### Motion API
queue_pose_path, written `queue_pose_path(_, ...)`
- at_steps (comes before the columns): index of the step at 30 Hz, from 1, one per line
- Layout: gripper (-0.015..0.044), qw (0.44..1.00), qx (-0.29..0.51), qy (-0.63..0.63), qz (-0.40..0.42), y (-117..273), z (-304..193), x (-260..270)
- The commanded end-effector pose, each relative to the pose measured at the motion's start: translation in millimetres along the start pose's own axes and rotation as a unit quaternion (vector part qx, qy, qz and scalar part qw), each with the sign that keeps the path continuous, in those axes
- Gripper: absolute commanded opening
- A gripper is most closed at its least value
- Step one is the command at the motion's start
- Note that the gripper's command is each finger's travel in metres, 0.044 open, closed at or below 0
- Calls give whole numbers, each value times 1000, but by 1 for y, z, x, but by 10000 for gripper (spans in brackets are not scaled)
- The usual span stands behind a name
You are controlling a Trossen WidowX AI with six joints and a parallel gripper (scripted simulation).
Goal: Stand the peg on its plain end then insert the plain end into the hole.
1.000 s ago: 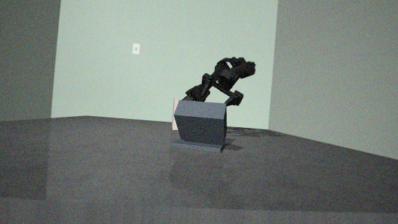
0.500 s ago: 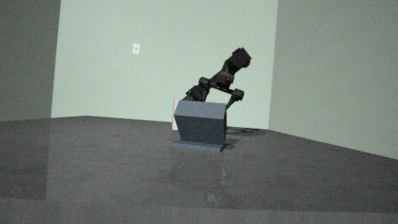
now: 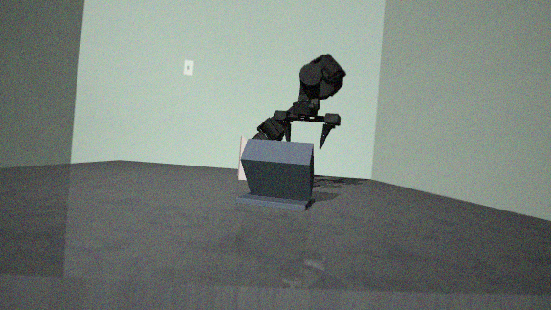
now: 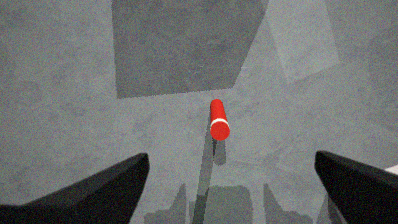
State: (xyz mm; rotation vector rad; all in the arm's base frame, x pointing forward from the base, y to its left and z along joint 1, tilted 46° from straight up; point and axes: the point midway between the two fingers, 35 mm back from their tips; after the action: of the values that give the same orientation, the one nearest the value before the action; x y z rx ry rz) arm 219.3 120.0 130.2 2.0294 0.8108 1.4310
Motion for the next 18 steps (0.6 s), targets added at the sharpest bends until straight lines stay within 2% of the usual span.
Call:
queue_pose_path(1, 440, 1000, 2, 1, 7, 2, 1, 2)
queue_pose_path(9, 440, 998, 2, 62, 8, -17, 1, 3)
queue_pose_path(18, 440, 998, 1, 65, 7, -24, 2, 3)
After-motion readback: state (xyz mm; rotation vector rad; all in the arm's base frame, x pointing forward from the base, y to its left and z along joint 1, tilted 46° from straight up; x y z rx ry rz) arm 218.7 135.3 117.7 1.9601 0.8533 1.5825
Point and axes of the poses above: the point midway between the two fingers, 35 mm back from their tips, its own y axis back along the fingers, its own x axis across the jaws, z = x × y, and after that the axes turned 2 degrees about -y, right-handed
